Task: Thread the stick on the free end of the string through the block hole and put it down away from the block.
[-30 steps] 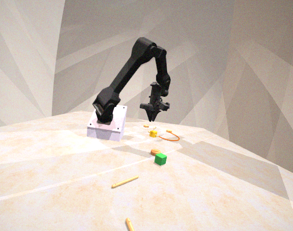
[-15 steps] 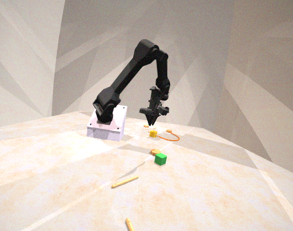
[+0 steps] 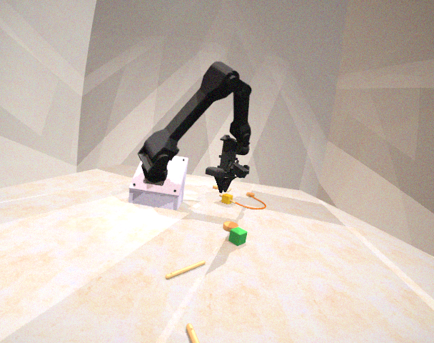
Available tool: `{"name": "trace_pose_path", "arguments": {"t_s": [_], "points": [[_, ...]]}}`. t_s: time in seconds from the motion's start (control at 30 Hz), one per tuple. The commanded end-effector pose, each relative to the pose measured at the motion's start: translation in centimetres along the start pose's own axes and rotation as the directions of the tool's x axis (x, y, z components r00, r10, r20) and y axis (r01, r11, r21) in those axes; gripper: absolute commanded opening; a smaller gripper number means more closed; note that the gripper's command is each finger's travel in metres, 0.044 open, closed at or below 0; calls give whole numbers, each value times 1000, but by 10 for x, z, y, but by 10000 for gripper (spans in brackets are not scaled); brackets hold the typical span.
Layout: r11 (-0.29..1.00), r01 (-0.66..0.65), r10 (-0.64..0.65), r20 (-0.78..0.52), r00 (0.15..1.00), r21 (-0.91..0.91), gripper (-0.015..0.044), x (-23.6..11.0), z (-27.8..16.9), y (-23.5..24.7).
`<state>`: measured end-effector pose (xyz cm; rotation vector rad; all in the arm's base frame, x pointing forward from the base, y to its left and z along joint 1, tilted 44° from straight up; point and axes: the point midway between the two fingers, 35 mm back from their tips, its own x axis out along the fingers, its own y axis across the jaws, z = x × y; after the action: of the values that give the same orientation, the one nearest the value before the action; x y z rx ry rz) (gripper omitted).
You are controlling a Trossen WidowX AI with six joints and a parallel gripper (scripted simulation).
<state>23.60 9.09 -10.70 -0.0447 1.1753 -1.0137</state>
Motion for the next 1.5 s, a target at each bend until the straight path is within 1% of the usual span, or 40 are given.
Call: {"name": "trace_pose_path", "arguments": {"t_s": [0.0,0.23,0.5,0.63,0.67,0.93,1.1,1.23,1.47], "points": [[1000,8,-8,5,1000,-9,122,10,-1,-2],[1000,10,-9,6,1000,-9,122,21,-1,-4],[1000,10,-10,6,1000,-9,122,22,-1,-4],[1000,7,-7,0,1000,-2,17,20,-1,-3],[1000,7,-7,0,1000,-2,0,20,-1,-3],[1000,7,-7,5,1000,-3,0,20,-1,-4],[999,5,-2,85,996,-34,0,23,-4,-4],[999,0,3,75,997,-45,0,22,-3,-3],[998,-4,10,112,994,-59,0,24,-5,-4]]}}
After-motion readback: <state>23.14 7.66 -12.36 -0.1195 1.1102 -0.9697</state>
